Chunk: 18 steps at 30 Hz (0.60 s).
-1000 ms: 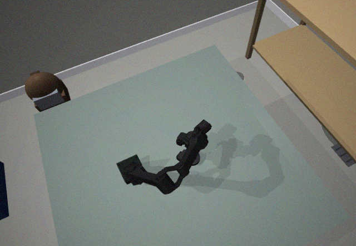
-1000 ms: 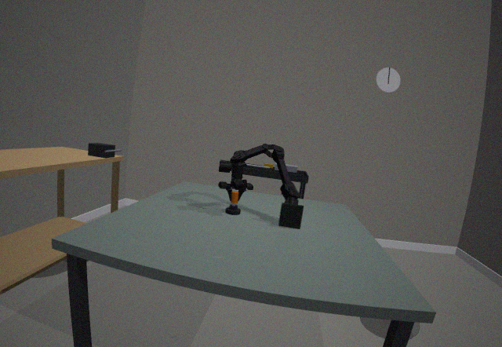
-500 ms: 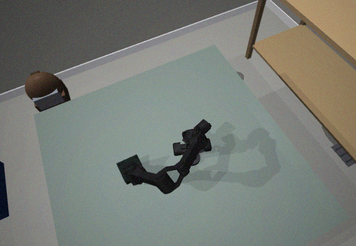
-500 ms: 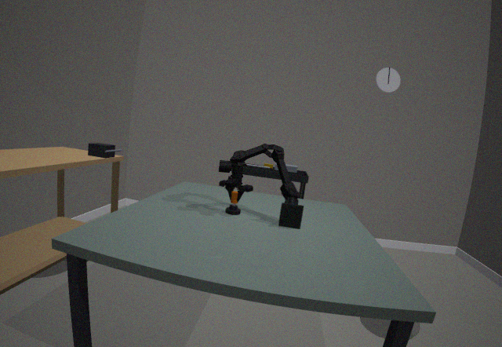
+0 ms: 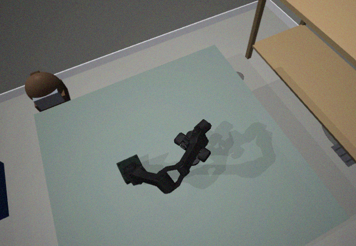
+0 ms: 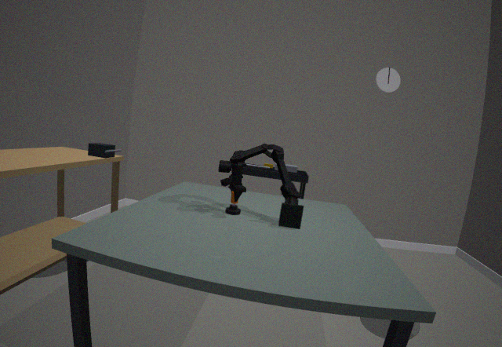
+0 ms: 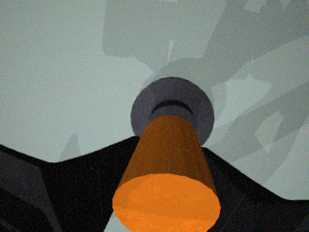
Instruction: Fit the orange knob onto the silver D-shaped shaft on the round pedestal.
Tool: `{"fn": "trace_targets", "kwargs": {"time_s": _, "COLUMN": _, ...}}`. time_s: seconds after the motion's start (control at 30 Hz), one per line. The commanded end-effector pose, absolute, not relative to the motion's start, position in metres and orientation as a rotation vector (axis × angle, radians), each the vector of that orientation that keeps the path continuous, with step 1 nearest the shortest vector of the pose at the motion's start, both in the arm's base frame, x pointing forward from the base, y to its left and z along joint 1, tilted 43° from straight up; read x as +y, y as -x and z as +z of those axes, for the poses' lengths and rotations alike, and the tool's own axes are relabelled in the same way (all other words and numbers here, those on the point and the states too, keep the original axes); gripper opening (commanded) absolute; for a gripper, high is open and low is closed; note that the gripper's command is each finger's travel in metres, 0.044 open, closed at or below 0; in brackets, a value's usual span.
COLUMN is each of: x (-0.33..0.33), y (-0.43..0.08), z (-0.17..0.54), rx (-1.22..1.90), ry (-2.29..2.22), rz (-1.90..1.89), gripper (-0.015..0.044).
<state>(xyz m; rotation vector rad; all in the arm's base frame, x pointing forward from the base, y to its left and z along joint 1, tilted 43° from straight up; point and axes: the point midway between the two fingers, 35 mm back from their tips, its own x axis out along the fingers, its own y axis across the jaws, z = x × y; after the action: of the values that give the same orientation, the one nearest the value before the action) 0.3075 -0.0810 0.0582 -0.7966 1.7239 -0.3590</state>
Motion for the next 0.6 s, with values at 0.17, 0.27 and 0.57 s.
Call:
{"fn": "trace_targets", "kwargs": {"time_s": 0.17, "x": -0.0807, "y": -0.3144, "z": 0.0643, "rx": 1.514, "ry": 0.408, "rz": -0.771, "gripper": 0.0}}
{"fn": "trace_targets", "kwargs": {"time_s": 0.27, "x": -0.0811, "y": -0.3152, "z": 0.0644, "rx": 1.514, "ry": 0.408, "rz": -0.771, "gripper": 0.0}}
{"fn": "trace_targets", "kwargs": {"time_s": 0.57, "x": -0.0825, "y": -0.3143, "z": 0.0623, "rx": 1.514, "ry": 0.408, "rz": -0.771, "gripper": 0.0}}
